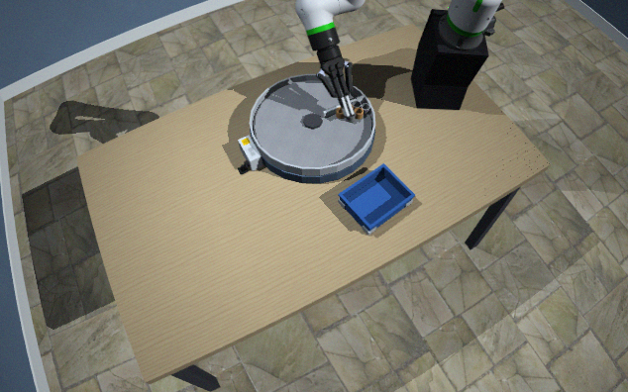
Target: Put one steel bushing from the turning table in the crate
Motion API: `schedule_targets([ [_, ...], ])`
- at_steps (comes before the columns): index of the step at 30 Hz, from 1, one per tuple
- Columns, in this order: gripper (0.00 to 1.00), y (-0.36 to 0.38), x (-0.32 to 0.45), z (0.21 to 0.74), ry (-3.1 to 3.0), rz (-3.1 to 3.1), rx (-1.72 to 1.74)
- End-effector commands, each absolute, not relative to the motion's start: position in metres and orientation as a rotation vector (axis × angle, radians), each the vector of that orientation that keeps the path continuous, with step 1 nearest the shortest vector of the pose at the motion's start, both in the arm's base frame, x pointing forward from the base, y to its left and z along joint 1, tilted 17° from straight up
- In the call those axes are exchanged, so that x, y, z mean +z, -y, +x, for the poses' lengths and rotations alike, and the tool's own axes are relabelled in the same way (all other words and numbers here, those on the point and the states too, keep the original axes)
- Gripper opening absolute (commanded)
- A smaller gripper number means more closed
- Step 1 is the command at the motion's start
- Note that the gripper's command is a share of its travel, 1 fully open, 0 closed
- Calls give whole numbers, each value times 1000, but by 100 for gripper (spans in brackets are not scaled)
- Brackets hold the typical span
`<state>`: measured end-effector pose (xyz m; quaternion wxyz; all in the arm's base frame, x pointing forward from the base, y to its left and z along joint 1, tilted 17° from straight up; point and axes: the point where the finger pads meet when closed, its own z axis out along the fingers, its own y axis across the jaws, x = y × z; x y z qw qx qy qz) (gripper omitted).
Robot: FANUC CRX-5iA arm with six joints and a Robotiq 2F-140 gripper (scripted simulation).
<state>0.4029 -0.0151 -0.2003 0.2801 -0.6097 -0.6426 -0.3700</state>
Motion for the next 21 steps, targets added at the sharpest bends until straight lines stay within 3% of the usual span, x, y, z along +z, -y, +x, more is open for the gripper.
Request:
schedule_targets([
  [1, 6, 15, -200, 403, 1723, -1635, -992],
  [21, 6, 14, -206, 404, 1723, -1635, -992],
])
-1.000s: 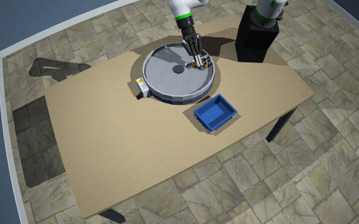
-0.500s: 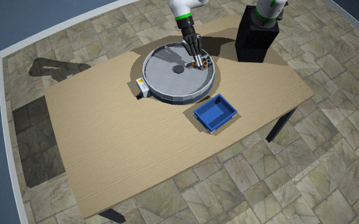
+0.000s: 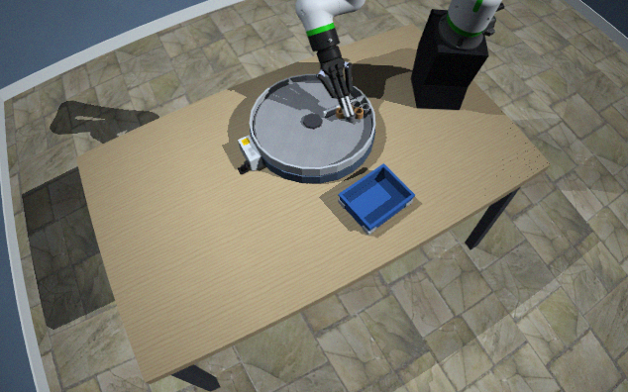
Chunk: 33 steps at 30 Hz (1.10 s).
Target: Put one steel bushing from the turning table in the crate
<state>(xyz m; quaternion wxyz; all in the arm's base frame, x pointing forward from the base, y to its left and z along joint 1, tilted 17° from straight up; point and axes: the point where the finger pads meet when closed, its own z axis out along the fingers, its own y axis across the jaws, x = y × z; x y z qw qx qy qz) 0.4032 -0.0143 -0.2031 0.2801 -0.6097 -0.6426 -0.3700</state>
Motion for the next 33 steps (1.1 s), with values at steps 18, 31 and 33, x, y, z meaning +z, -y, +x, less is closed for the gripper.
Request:
schedule_targets([
  [18, 6, 12, -211, 404, 1723, -1635, -992],
  [31, 6, 12, -211, 404, 1723, -1635, -992],
  [33, 6, 12, -211, 404, 1723, -1635, -992],
])
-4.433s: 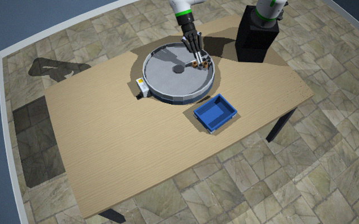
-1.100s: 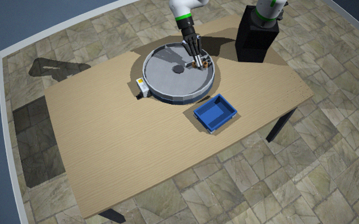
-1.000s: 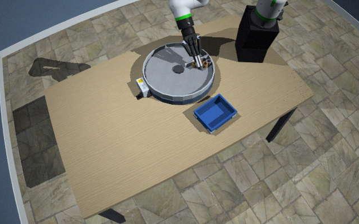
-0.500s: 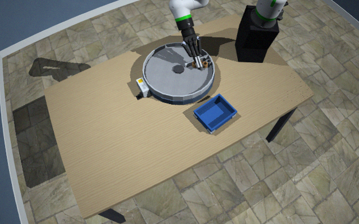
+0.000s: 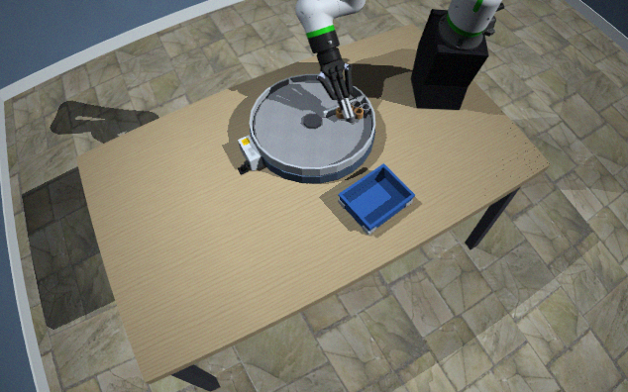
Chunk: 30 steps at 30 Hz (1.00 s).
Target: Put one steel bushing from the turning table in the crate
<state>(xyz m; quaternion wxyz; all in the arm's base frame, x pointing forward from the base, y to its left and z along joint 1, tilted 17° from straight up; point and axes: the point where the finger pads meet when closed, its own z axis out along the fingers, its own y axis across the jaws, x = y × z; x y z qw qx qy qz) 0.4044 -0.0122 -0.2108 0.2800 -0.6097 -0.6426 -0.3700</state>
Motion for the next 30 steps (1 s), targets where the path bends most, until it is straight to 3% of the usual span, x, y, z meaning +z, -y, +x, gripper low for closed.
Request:
schedule_targets([
  [1, 6, 12, -211, 404, 1723, -1635, -992],
  [8, 6, 12, -211, 404, 1723, -1635, -992],
  [9, 0, 12, -211, 404, 1723, -1635, -992],
  [30, 0, 12, -211, 404, 1723, -1635, -992],
])
